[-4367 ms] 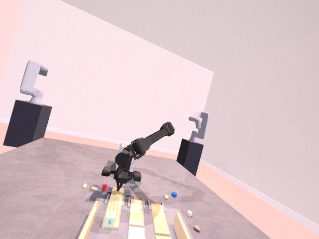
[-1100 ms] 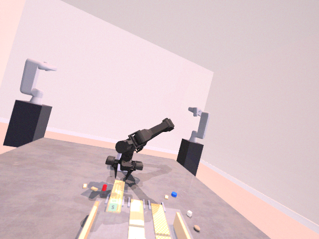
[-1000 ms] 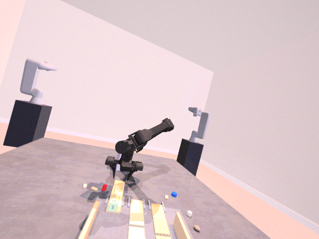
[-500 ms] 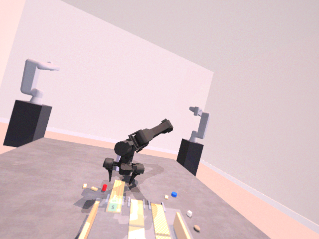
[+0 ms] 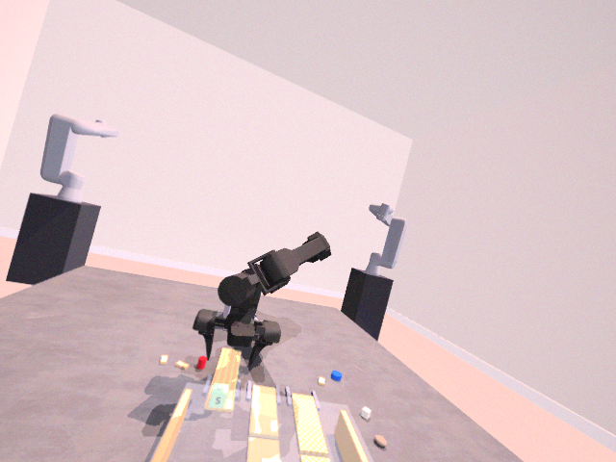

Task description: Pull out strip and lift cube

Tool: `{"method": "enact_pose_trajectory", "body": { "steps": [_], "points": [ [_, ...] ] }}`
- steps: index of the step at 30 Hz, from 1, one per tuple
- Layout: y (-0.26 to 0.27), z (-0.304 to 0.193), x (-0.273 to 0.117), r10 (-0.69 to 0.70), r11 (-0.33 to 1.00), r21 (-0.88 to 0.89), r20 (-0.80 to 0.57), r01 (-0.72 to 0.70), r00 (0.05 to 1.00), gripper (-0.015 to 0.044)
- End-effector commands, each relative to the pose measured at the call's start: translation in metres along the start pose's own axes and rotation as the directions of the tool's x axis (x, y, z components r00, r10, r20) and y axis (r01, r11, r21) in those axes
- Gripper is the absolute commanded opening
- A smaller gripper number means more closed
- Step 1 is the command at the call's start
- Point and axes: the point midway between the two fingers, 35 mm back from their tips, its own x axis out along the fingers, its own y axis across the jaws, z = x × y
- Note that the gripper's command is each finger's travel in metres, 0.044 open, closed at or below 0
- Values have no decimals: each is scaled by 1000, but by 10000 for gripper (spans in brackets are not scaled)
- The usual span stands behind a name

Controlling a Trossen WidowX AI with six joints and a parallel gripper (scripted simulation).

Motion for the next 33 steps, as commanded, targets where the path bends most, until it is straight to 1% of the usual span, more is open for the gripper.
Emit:
{"method": "enact_pose_trajectory", "body": {
  "steps": [1,11,18,19,33],
  "points": [
    [-2,16,0,7,1000,9,-2,-6,1000,440],
    [-6,47,-1,6,1000,7,-1,-6,1000,440],
    [-6,47,8,6,1000,7,-1,-6,1000,256],
    [-6,47,9,6,1000,7,-1,-6,1000,250],
    [-6,48,33,7,1000,7,0,-7,1000,250]
  ]
}}
